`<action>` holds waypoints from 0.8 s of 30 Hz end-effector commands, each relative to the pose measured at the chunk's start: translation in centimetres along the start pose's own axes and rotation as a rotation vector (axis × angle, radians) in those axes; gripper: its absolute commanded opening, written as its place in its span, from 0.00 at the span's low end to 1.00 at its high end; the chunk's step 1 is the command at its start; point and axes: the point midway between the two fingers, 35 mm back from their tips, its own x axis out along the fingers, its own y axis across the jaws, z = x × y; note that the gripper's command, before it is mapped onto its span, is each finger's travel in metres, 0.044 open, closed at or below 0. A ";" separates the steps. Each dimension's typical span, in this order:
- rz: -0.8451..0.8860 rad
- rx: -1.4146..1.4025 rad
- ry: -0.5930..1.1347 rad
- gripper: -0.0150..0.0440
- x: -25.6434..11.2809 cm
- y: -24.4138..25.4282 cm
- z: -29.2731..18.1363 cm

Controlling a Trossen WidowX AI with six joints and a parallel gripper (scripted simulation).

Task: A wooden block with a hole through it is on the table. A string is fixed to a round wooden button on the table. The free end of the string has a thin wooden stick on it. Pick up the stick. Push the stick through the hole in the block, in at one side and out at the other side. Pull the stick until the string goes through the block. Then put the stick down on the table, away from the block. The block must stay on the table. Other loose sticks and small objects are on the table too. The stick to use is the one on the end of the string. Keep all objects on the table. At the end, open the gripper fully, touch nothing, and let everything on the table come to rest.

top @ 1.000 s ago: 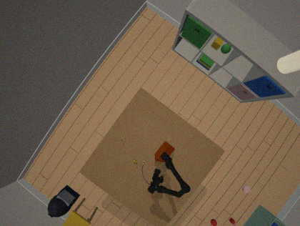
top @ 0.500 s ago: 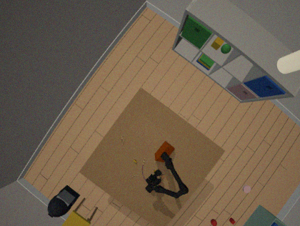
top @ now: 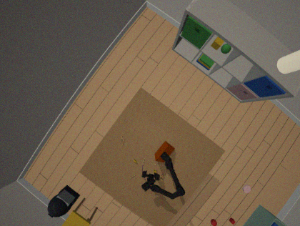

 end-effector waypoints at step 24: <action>-0.002 2.425 0.011 1.00 0.2 -8.3 -3.6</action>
